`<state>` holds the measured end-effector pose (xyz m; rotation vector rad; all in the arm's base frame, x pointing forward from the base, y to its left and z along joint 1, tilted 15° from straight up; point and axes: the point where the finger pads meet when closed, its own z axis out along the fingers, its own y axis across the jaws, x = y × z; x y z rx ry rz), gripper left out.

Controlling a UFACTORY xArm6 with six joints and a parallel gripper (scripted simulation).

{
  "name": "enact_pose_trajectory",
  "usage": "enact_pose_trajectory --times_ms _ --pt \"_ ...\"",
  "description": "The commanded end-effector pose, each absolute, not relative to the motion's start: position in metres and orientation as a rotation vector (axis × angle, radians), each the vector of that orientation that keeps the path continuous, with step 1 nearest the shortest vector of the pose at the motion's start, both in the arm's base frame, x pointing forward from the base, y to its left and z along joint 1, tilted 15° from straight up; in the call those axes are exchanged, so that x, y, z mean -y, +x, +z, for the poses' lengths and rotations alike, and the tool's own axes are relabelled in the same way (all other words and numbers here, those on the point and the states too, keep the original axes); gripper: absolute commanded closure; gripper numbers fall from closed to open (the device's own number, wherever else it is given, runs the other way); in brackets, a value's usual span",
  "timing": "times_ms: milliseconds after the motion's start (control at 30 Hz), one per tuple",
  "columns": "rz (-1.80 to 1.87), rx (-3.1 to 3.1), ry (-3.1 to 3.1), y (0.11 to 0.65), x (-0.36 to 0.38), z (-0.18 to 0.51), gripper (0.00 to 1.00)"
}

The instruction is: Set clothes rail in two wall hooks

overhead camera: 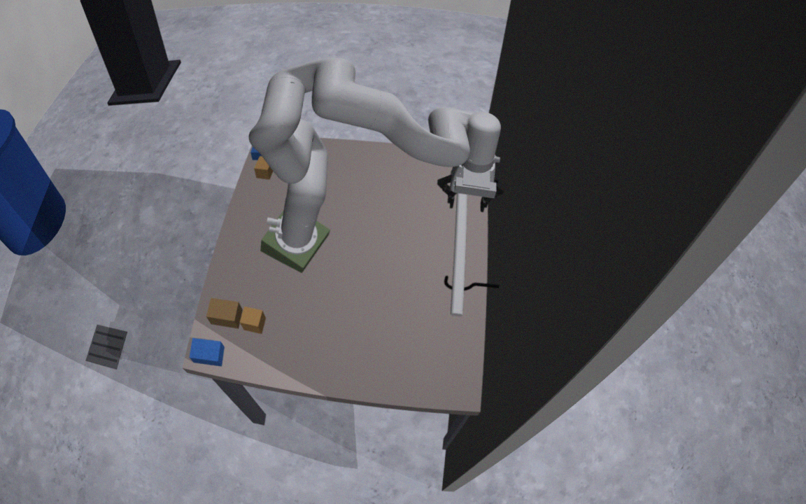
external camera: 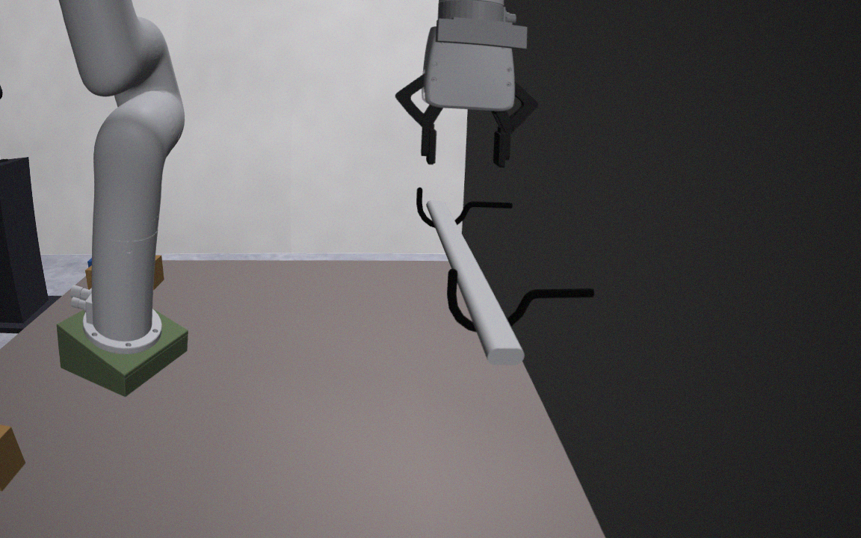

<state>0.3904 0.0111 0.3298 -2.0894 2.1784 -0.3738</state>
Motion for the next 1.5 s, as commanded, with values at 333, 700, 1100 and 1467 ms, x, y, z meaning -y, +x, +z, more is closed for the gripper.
enact_pose_trajectory --times_ms 333,700,1100,1467 --pt "-0.377 -2.176 -2.087 0.391 -0.011 0.332 0.18" --pt "-0.378 -2.176 -2.087 0.38 -0.012 0.334 0.0" --pt "-0.377 -2.176 -2.087 0.363 -0.013 0.338 0.0" --pt "-0.377 -2.176 -2.087 0.346 -0.015 0.342 0.0"
